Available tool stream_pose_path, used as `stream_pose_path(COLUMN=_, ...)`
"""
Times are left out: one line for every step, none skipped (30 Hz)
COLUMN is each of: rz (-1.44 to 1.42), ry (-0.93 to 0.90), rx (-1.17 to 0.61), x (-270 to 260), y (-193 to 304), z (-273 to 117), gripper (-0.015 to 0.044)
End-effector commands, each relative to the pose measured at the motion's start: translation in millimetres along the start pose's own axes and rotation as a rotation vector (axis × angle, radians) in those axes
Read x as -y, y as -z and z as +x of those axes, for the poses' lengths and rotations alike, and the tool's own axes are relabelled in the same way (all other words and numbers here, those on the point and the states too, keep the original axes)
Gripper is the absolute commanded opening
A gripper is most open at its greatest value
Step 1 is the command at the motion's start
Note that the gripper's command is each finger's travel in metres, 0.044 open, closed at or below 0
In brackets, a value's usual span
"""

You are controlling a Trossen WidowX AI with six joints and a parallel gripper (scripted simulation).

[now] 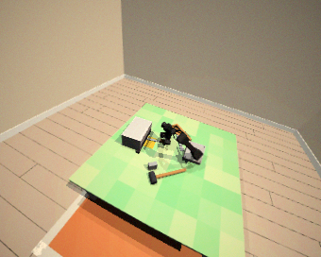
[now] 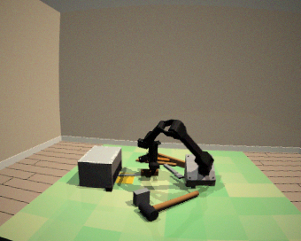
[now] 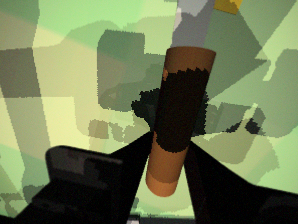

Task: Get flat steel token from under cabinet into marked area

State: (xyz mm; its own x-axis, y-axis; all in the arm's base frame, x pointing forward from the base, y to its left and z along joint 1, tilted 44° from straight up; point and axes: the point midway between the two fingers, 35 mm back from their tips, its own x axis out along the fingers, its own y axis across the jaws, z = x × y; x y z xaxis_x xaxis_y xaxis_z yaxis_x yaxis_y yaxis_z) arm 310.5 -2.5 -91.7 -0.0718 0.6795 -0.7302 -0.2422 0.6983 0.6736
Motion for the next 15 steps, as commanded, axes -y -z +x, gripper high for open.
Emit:
stream_pose_path(rz=0.0, ry=-0.002, rx=-0.003, x=0.2, y=7.6, z=0.8, gripper=0.0)
stream_pose_path(rz=0.0, ry=-0.002, rx=-0.003, x=0.2, y=8.8, z=0.8, gripper=0.0)
stream_pose_path(rz=0.0, ry=-0.002, rx=-0.003, x=0.2, y=10.0, z=0.8, gripper=0.0)
stream_pose_path(rz=0.0, ry=-0.002, rx=-0.003, x=0.3, y=11.4, z=0.8, gripper=0.0)
stream_pose_path(rz=0.0, ry=-0.002, rx=-0.003, x=0.3, y=12.7, z=0.8, gripper=0.0)
stream_pose_path(rz=0.0, ry=-0.002, rx=-0.003, x=0.3, y=14.0, z=0.8, gripper=0.0)
stream_pose_path(rz=0.0, ry=-0.002, rx=-0.003, x=0.4, y=15.3, z=0.8, gripper=0.0)
stream_pose_path(rz=0.0, ry=-0.002, rx=-0.003, x=0.4, y=16.6, z=0.8, gripper=0.0)
stream_pose_path(rz=0.0, ry=-0.002, rx=-0.003, x=0.5, y=18.0, z=0.8, gripper=0.0)
stream_pose_path(rz=0.001, ry=-0.002, rx=-0.003, x=0.5, y=19.3, z=0.8, gripper=0.0)
stream_pose_path(rz=0.001, ry=-0.002, rx=-0.003, x=0.5, y=20.6, z=0.8, gripper=0.0)
stream_pose_path(rz=0.001, ry=-0.002, rx=-0.003, x=0.6, y=21.9, z=0.8, gripper=0.0)
stream_pose_path(rz=0.001, ry=-0.002, rx=-0.004, x=0.6, y=23.2, z=0.8, gripper=0.0)
stream_pose_path(rz=0.001, ry=-0.002, rx=-0.004, x=0.7, y=24.5, z=0.8, gripper=0.0)
stream_pose_path(rz=0.001, ry=-0.002, rx=-0.004, x=0.7, y=25.9, z=0.8, gripper=0.0)
